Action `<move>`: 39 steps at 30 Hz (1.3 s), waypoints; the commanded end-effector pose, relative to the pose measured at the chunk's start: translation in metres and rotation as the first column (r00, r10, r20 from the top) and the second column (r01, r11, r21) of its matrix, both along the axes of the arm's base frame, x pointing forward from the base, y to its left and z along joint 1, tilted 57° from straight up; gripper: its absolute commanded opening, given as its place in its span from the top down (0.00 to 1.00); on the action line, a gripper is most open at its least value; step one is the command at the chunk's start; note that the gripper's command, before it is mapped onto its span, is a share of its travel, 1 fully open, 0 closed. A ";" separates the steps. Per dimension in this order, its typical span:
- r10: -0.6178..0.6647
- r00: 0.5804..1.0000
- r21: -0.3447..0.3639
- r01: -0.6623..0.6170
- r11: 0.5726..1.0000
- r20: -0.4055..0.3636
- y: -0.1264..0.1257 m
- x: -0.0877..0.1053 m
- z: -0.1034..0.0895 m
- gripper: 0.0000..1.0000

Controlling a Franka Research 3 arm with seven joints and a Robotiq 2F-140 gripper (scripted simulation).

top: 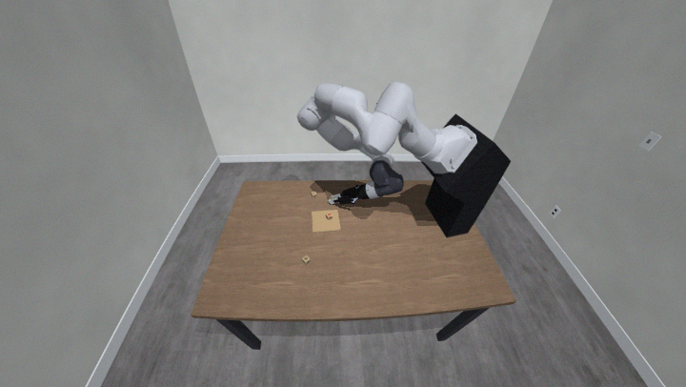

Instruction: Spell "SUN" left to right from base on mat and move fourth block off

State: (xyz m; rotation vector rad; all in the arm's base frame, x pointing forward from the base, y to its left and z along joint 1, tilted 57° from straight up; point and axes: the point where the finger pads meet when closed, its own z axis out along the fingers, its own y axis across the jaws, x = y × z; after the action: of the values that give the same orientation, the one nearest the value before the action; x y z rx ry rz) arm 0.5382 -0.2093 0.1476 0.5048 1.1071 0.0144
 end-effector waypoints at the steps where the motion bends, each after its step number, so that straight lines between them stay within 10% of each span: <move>1: -0.002 1.000 -0.003 0.001 1.000 -0.005 0.000 0.000 -0.001 0.87; 39: -0.002 1.000 -0.003 0.001 1.000 -0.005 0.000 0.000 -0.001 0.75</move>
State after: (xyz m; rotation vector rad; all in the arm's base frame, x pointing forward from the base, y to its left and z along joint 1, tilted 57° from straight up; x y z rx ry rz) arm 0.5382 -0.2093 0.1476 0.5047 1.1071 0.0143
